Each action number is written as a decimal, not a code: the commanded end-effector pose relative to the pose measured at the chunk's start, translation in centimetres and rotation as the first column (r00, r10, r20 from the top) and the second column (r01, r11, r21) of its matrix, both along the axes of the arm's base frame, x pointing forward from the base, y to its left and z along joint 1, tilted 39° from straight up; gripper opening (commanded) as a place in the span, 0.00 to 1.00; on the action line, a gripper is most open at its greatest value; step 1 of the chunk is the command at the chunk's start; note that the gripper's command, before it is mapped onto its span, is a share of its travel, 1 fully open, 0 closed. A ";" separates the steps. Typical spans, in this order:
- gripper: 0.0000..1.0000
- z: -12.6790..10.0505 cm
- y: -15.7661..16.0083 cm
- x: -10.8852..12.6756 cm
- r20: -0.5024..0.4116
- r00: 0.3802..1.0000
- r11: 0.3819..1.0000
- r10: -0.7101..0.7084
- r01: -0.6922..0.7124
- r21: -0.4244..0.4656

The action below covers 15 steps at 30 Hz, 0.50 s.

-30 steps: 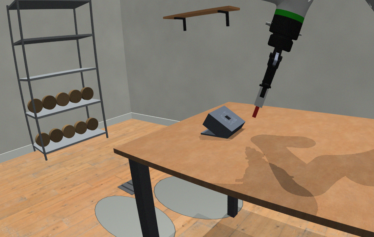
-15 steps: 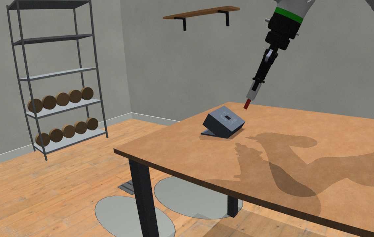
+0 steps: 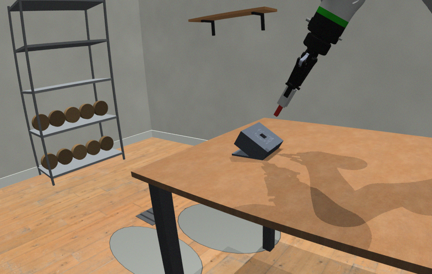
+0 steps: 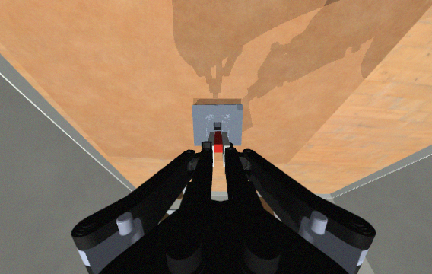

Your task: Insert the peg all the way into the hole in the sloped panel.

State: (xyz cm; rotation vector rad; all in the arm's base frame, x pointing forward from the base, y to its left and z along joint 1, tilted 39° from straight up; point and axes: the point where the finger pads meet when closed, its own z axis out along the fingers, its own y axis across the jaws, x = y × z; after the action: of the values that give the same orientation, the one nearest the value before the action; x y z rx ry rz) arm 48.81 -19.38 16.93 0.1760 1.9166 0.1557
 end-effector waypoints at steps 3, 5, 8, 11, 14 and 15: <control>0.00 -0.3 0.0 0.9 0.002 1.000 1.000 -0.001 0.001 0.000; 0.00 -0.5 0.0 1.4 0.002 1.000 1.000 -0.001 0.001 0.000; 0.00 -0.8 0.0 2.3 0.002 1.000 1.000 -0.001 0.001 0.000; 0.00 -1.1 0.0 3.1 0.002 1.000 1.000 -0.001 0.001 0.000; 0.00 -1.2 0.0 3.4 0.002 1.000 1.000 -0.001 0.001 0.000; 0.00 -1.2 0.0 3.6 0.002 1.000 1.000 -0.001 0.001 0.000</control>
State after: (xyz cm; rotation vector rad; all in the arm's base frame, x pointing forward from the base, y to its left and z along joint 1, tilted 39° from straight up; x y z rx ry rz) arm 52.00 -19.36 15.83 0.1773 1.9154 0.1557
